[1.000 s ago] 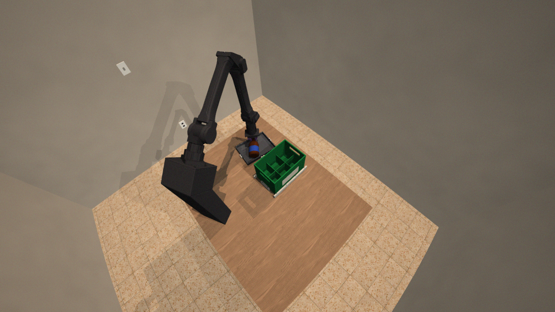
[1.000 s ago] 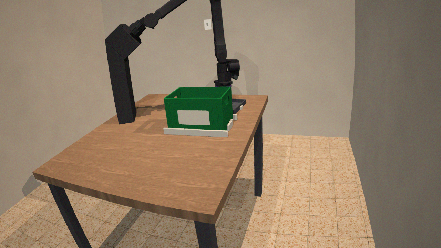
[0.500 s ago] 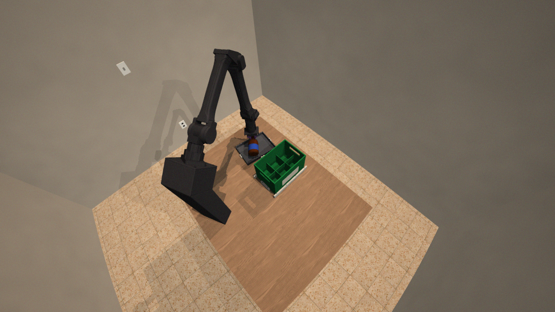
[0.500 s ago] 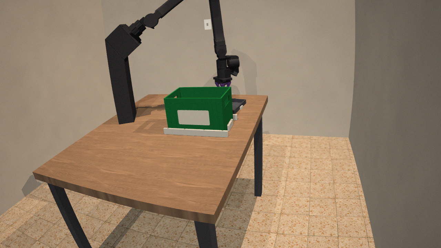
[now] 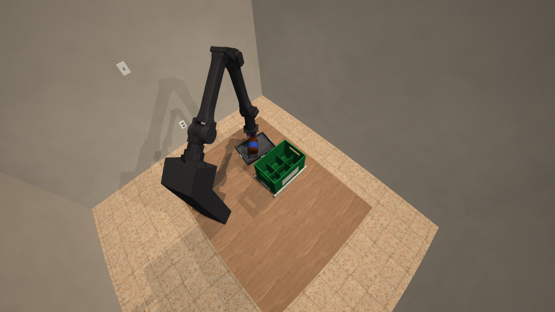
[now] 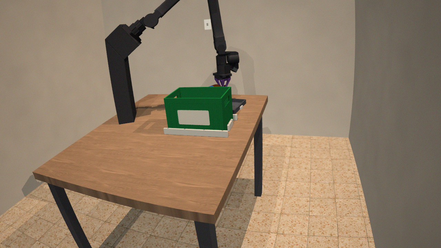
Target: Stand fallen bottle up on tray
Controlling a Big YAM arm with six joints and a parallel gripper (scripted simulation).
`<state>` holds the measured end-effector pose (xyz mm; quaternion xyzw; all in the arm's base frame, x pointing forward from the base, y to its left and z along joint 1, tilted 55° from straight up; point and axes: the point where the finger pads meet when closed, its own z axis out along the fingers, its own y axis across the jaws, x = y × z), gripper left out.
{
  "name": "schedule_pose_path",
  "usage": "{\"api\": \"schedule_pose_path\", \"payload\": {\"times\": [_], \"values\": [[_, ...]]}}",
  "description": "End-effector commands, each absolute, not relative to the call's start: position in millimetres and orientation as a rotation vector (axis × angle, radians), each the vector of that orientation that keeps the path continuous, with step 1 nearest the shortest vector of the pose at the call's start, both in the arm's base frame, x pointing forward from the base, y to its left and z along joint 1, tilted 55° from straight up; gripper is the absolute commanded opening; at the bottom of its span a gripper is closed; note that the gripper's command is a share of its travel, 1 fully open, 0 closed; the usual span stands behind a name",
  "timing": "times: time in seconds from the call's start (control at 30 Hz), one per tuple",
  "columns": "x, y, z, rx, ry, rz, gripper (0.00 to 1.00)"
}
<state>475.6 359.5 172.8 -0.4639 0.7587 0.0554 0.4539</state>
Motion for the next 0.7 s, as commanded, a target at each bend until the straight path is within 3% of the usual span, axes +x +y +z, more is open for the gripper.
{"api": "schedule_pose_path", "payload": {"times": [0.0, 0.67], "values": [[470, 348, 191, -1.137, 1.859, 0.129, 0.00], [450, 333, 208, -1.138, 1.858, 0.128, 0.00]]}}
